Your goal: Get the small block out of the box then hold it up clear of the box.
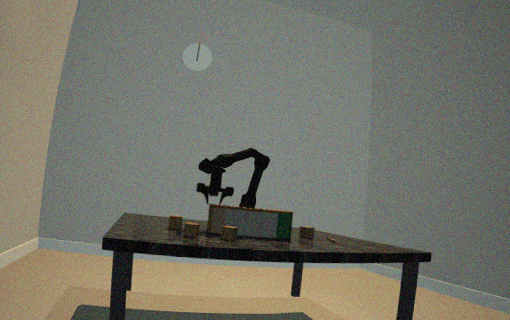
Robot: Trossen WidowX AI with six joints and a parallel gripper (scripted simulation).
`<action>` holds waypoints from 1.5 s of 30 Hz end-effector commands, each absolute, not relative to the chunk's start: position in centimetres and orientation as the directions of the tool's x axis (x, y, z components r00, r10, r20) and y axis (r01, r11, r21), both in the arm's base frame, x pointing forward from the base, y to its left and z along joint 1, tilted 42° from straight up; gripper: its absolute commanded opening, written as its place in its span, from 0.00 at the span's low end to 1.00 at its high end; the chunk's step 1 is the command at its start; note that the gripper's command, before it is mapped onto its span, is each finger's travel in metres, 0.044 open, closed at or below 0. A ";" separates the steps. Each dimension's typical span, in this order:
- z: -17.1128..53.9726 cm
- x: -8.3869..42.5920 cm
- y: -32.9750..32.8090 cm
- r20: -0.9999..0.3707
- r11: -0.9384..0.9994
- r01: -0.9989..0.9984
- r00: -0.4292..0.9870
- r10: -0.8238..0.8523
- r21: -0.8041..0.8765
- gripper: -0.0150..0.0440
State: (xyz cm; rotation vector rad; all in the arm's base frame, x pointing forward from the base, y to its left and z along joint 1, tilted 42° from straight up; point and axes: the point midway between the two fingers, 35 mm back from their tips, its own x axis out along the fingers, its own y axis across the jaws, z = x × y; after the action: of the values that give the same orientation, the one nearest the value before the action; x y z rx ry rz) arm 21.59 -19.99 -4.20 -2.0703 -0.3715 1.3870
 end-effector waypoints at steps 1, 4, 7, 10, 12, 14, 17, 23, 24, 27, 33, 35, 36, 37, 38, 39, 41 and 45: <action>-8.0 21.1 -16.0 -0.723 -0.755 -0.108 0.403 0.561 -0.647 0.74; -8.1 21.1 -15.8 -0.723 -0.755 -0.108 0.403 0.561 -0.647 0.74; -8.1 21.1 -15.8 -0.723 -0.755 -0.108 0.403 0.561 -0.647 0.74; -8.3 21.1 -15.6 -0.723 -0.755 -0.108 0.403 0.561 -0.647 0.74; -8.6 21.2 -15.4 -0.723 -0.755 -0.108 0.403 0.561 -0.646 0.74; -8.8 21.2 -15.2 -0.723 -0.755 -0.108 0.403 0.561 -0.646 0.74; -9.2 21.2 -14.9 -0.723 -0.755 -0.108 0.403 0.561 -0.646 0.74; -10.0 21.3 -14.3 -0.723 -0.755 -0.108 0.403 0.561 -0.646 0.74; -10.1 21.3 -14.2 -0.723 -0.755 -0.108 0.403 0.561 -0.646 0.74; -10.4 21.3 -13.9 -0.723 -0.755 -0.108 0.403 0.561 -0.647 0.74; -11.1 21.4 -13.2 -0.723 -0.755 -0.108 0.403 0.562 -0.647 0.74; -11.3 21.4 -13.0 -0.722 -0.755 -0.108 0.403 0.562 -0.647 0.74; -11.4 21.4 -12.8 -0.722 -0.755 -0.108 0.403 0.562 -0.647 0.74; -11.5 21.4 -12.7 -0.722 -0.755 -0.108 0.403 0.562 -0.647 0.74; -11.7 21.3 -12.6 -0.722 -0.755 -0.107 0.403 0.562 -0.647 0.74; -11.8 21.3 -12.5 -0.722 -0.755 -0.107 0.403 0.562 -0.647 0.74; -12.0 21.3 -12.3 -0.722 -0.754 -0.107 0.403 0.562 -0.648 0.74; -12.4 21.3 -11.8 -0.721 -0.754 -0.107 0.404 0.563 -0.648 0.74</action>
State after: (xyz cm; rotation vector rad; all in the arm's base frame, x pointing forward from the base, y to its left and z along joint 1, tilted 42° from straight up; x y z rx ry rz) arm 21.47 -12.55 -11.91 -2.0521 -0.3823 1.3853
